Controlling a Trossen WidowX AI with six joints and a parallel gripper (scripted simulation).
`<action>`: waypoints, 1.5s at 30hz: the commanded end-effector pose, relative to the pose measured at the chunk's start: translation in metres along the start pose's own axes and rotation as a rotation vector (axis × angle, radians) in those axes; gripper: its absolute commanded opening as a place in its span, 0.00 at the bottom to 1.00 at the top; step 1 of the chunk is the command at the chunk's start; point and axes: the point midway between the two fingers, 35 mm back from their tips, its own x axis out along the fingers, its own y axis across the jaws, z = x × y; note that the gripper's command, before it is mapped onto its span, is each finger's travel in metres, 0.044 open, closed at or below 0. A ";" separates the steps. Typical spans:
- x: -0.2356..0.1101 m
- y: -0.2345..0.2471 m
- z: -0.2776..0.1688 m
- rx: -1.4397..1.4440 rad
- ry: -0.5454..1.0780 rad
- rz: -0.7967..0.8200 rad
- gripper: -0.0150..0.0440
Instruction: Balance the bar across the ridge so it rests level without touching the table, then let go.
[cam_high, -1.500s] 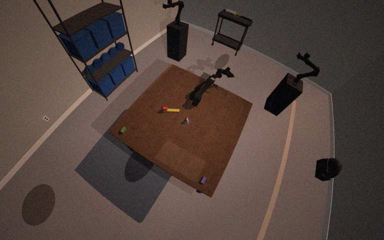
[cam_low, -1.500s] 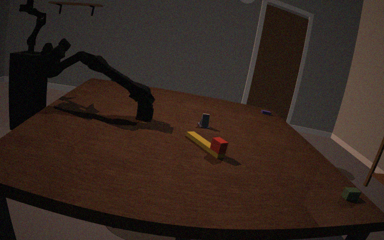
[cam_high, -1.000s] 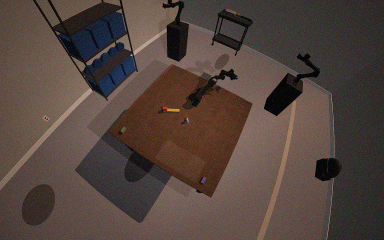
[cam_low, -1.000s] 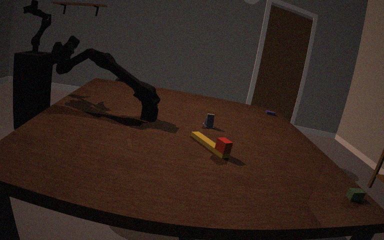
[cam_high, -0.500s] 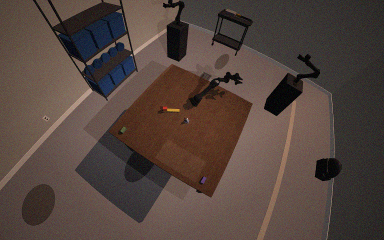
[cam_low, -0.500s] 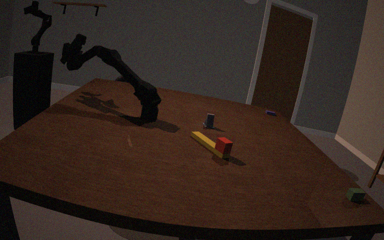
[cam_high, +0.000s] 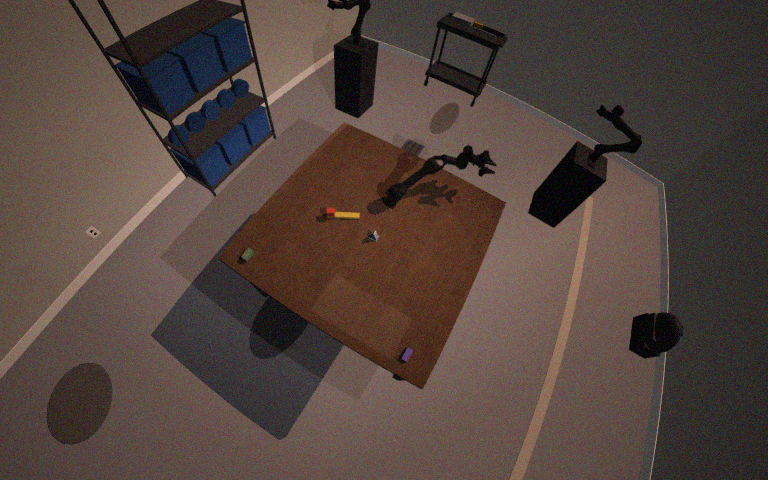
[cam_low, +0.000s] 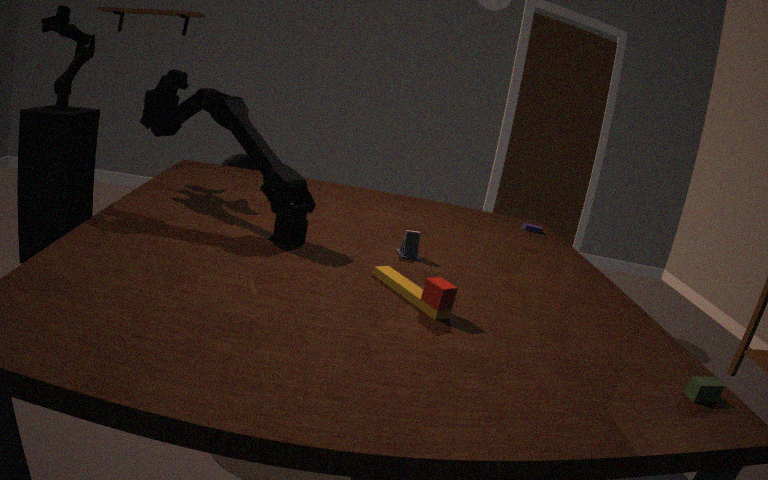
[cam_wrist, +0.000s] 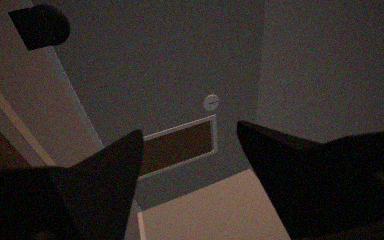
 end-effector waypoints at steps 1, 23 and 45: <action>0.030 -0.002 -0.019 -0.044 0.024 -0.003 0.79; 0.162 -0.001 -0.146 -0.354 0.187 0.051 0.79; 0.245 -0.013 -0.317 -0.583 0.368 0.176 0.79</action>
